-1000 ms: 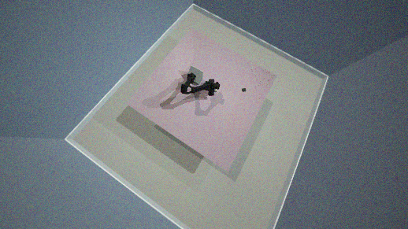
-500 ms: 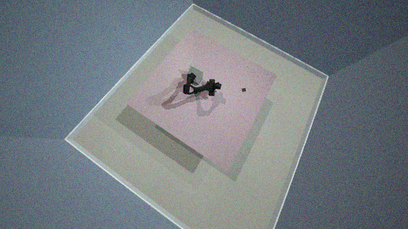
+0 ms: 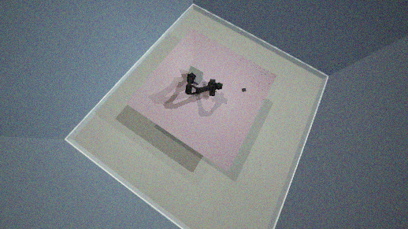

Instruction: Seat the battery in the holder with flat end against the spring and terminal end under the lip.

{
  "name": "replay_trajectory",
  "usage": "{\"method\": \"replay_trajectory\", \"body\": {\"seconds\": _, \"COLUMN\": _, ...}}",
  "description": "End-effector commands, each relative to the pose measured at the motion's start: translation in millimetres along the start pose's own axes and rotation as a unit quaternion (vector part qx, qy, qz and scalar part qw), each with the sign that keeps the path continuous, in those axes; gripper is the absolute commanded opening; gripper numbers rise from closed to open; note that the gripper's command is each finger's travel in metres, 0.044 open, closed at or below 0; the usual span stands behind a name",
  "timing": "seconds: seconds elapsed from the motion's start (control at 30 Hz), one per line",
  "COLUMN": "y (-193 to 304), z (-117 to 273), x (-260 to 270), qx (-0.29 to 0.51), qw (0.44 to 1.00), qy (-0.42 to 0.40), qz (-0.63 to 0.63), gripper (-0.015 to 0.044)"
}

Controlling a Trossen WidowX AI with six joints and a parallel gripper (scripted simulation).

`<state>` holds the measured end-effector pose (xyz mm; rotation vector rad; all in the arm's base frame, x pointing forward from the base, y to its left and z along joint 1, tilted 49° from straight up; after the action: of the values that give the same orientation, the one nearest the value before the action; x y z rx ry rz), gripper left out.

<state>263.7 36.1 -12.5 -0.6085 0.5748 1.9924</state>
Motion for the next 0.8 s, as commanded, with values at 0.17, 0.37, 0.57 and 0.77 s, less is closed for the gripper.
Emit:
{"method": "replay_trajectory", "body": {"seconds": 0.17, "y": 0.2, "z": -2.1, "x": -0.6, "qx": 0.031, "qw": 1.0, "qy": 0.006, "qz": 0.001, "gripper": 0.0087}}
{"method": "replay_trajectory", "body": {"seconds": 0.37, "y": -1.2, "z": -2.3, "x": -1.1, "qx": 0.046, "qw": 0.999, "qy": 0.008, "qz": 0.0, "gripper": 0.0087}}
{"method": "replay_trajectory", "body": {"seconds": 0.57, "y": -2.4, "z": -2.3, "x": -1.7, "qx": 0.059, "qw": 0.998, "qy": 0.008, "qz": -0.001, "gripper": 0.0087}}
{"method": "replay_trajectory", "body": {"seconds": 0.77, "y": -5.1, "z": -2.4, "x": -1.4, "qx": 0.059, "qw": 0.998, "qy": 0.008, "qz": -0.001, "gripper": 0.0087}}
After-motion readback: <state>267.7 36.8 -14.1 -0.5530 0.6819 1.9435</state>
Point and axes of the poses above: the point midway between the two fingers, 35 mm back from their tips, its own z axis back along the fingers, its own x axis across the jaws, y = z × x, the point moved 1 cm from there along z, back along the fingers, and after that the axes turned 10 degrees about -z, right-handed, at the moved point
